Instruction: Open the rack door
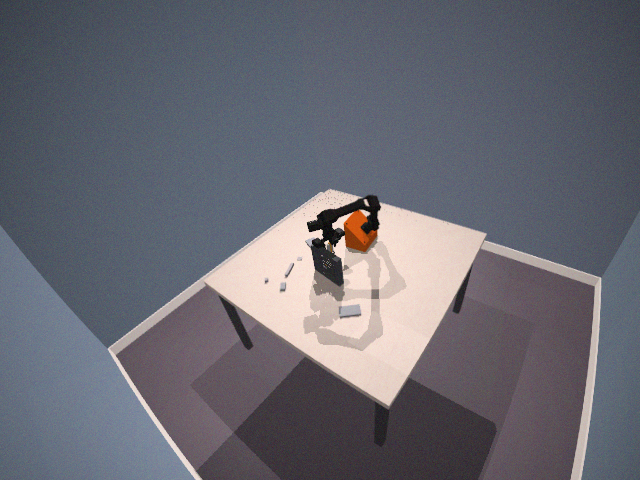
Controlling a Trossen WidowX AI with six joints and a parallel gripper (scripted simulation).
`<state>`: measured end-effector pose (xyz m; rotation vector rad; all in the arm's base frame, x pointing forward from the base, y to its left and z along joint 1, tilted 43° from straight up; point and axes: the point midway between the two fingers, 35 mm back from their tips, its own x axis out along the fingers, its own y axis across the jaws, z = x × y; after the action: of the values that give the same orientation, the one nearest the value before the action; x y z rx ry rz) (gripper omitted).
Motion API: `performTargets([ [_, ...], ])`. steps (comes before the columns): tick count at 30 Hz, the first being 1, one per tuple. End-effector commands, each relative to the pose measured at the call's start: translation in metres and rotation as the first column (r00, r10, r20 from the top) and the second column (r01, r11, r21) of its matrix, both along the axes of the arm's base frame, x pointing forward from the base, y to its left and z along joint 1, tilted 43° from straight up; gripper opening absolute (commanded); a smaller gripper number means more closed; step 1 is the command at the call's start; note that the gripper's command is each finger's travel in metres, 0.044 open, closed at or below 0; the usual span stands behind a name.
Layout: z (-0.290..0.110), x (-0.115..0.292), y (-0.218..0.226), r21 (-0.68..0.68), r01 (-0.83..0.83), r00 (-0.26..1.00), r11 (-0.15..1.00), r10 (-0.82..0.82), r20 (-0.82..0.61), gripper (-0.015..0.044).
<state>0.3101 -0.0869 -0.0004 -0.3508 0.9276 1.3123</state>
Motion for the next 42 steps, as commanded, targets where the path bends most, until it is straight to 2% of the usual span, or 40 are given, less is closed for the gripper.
performTargets([
  [1,0.0,0.0007,0.0007,-0.004,-0.16,0.976,0.987,0.159,0.147,0.0294],
  [4,0.0,0.0007,0.0007,-0.017,-0.243,0.945,0.97,0.241,0.221,0.0294],
  [11,0.0,0.0007,0.0007,-0.018,-0.249,0.942,0.968,0.246,0.227,0.0294],
  [18,0.0,0.0007,0.0007,-0.018,-0.249,0.942,0.968,0.246,0.227,0.0111],
  [31,0.0,0.0007,0.0007,-0.018,-0.249,0.942,0.968,0.246,0.227,0.0024],
  [36,0.0003,0.0002,0.001,-0.016,-0.239,0.947,0.971,0.237,0.218,0.0023],
  [42,0.0024,-0.0035,0.0031,-0.002,-0.15,0.979,0.989,0.149,0.138,0.0023],
])
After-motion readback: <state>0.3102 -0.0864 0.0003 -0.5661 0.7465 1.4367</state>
